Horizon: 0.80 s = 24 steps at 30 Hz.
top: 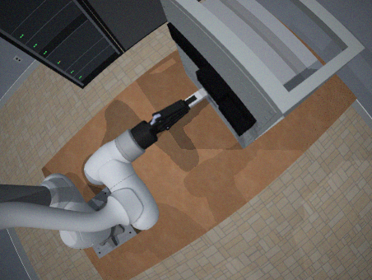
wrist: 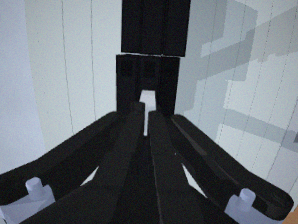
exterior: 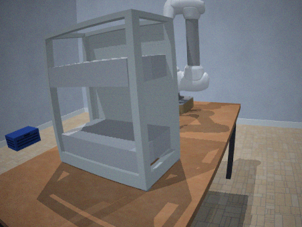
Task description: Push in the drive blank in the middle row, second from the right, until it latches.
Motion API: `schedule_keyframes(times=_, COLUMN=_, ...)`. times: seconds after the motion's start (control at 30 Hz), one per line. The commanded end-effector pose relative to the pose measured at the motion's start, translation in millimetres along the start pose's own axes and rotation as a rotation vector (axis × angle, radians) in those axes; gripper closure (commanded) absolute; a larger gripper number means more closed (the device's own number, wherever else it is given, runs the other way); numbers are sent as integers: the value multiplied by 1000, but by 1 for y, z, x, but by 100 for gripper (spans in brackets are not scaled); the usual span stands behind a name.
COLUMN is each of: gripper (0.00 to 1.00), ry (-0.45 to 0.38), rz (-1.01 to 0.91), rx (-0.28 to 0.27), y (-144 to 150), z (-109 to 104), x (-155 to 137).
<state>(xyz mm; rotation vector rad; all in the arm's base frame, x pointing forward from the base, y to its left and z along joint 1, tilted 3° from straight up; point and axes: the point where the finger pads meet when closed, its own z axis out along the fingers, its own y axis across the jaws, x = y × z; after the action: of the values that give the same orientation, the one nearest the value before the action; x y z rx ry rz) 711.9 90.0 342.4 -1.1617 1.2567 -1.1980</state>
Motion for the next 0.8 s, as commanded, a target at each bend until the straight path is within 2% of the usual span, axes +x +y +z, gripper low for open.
schedule_keyframes(times=0.0, gripper=100, ry=0, rz=0, rx=0, y=0, z=0, x=0)
schedule_keyframes(times=0.77, gripper=100, ry=0, rz=0, rx=0, y=0, z=4, x=0)
